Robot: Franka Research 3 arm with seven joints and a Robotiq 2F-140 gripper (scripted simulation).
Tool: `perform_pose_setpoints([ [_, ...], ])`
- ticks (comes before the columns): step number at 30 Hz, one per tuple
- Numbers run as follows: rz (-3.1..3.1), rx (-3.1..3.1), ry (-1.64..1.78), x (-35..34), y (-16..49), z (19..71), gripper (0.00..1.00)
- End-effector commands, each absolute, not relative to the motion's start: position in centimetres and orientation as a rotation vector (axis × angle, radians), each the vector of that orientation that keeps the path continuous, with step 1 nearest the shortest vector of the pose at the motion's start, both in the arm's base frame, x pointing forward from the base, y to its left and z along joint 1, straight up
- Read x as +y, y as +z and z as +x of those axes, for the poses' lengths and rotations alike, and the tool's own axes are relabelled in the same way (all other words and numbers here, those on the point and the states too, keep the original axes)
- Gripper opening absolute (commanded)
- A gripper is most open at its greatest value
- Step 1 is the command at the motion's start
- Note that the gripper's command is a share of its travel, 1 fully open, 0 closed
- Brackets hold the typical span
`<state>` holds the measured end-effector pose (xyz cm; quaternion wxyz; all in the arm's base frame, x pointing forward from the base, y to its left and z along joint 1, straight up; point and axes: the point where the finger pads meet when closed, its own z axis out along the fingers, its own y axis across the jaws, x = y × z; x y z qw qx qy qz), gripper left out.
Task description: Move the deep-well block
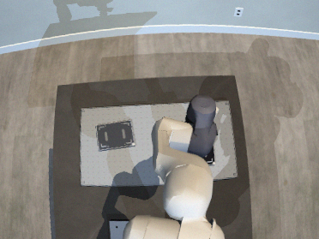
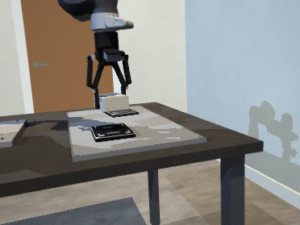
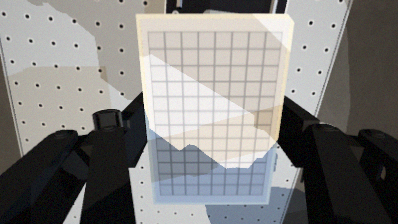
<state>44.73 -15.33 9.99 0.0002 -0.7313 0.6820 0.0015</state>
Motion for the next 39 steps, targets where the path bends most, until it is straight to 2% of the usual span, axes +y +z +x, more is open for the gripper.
perform_pose_setpoints([
  [1,-2.305,2.132,0.005,-14.2,10.1,45.1,0.60],
  [39,-2.305,2.132,0.005,-3.4,10.1,48.6,0.60],
])
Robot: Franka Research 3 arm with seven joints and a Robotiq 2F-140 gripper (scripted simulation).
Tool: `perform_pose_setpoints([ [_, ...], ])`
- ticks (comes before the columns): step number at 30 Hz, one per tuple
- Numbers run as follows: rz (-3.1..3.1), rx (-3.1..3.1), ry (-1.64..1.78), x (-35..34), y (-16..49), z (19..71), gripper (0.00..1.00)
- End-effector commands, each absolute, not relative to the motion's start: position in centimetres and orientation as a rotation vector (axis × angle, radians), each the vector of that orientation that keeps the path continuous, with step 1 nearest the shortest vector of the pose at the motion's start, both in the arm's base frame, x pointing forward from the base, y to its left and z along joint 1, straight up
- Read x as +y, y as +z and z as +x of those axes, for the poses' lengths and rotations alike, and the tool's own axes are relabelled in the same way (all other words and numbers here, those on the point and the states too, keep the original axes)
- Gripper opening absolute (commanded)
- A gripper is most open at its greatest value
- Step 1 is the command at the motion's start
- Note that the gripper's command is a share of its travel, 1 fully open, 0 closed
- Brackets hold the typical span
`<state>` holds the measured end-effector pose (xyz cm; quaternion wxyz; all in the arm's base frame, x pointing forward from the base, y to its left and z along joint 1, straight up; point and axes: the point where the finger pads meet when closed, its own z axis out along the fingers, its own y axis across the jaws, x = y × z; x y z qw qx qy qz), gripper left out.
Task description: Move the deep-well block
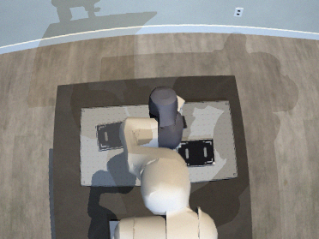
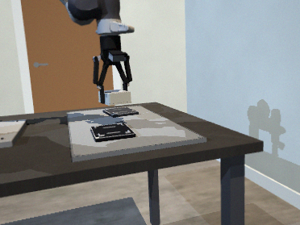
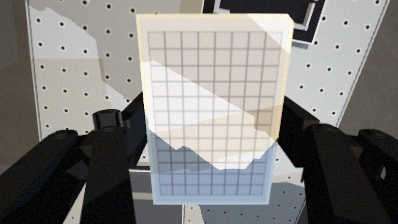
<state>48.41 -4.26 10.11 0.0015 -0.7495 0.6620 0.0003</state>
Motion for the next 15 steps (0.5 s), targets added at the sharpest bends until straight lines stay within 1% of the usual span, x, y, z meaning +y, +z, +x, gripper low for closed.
perform_pose_setpoints([
  [1,-2.305,2.132,0.005,-3.1,10.1,48.7,0.60],
  [15,-2.305,2.132,0.005,0.7,10.1,50.0,0.60],
])
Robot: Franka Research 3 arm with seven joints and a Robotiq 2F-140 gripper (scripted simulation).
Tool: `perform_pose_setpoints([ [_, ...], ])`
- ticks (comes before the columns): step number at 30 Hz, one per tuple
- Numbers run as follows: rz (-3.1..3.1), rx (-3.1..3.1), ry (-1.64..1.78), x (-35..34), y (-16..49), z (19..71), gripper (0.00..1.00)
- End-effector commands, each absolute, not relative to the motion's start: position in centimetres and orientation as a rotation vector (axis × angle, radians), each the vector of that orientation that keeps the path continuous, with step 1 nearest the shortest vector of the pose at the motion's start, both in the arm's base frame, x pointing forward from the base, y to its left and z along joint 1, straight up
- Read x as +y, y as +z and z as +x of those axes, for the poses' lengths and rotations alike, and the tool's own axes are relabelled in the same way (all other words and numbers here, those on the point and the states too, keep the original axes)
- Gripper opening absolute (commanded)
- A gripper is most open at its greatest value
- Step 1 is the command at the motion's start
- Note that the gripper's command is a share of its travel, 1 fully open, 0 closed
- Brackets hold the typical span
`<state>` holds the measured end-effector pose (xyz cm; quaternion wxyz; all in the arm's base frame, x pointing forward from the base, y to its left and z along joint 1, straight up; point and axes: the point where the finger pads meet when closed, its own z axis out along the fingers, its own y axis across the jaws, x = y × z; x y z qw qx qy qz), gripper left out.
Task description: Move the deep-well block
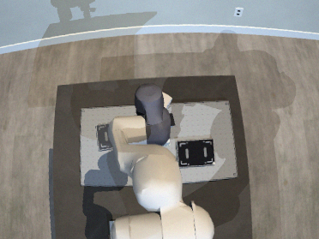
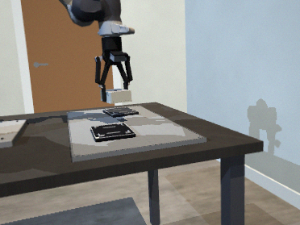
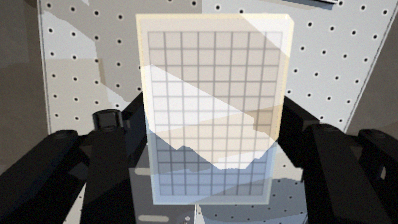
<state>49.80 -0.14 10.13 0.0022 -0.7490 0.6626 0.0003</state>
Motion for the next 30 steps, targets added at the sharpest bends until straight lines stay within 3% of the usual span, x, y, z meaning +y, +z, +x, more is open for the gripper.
perform_pose_setpoints([
  [1,-2.305,2.132,0.005,1.0,10.1,50.1,0.60],
  [30,-2.305,2.132,0.005,8.9,10.1,52.7,0.60],
])
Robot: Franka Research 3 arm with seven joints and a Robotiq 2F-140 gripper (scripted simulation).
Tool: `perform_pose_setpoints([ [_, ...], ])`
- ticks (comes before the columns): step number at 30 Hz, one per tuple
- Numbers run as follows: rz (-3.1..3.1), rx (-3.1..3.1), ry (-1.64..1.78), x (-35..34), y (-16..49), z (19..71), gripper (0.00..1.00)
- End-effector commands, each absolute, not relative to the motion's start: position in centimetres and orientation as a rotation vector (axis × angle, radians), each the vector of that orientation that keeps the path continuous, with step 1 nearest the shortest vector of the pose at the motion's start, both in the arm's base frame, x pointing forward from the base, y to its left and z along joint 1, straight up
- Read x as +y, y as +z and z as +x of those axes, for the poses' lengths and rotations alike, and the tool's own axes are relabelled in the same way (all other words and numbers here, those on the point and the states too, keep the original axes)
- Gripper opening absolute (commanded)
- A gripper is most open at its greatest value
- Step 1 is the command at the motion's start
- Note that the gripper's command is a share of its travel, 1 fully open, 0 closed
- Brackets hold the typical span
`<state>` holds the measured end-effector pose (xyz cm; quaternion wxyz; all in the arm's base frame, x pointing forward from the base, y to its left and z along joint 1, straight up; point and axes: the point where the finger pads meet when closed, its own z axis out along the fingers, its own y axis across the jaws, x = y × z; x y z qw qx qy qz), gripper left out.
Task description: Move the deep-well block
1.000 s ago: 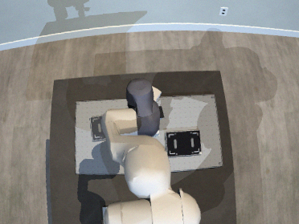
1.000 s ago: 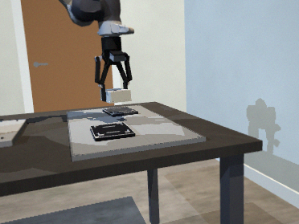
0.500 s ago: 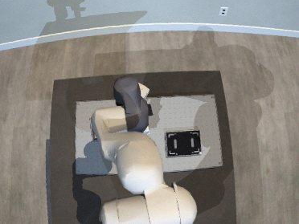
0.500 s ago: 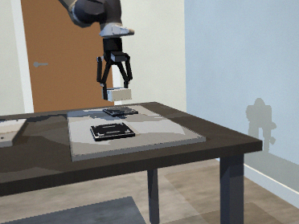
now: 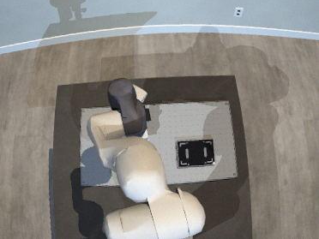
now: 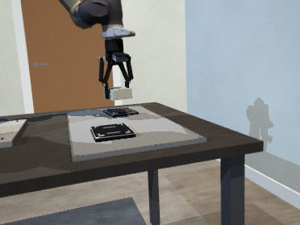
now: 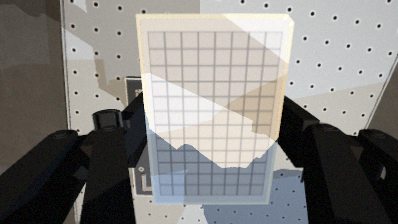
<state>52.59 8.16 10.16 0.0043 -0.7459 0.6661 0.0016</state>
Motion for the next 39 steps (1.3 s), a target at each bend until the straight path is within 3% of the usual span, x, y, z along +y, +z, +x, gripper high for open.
perform_pose_setpoints([
  [1,-2.305,2.132,0.005,9.2,10.1,52.8,0.60],
  [25,-2.305,2.132,0.005,16.2,10.2,55.1,0.60],
  [39,-2.305,2.132,0.005,16.1,10.2,55.1,0.60],
])
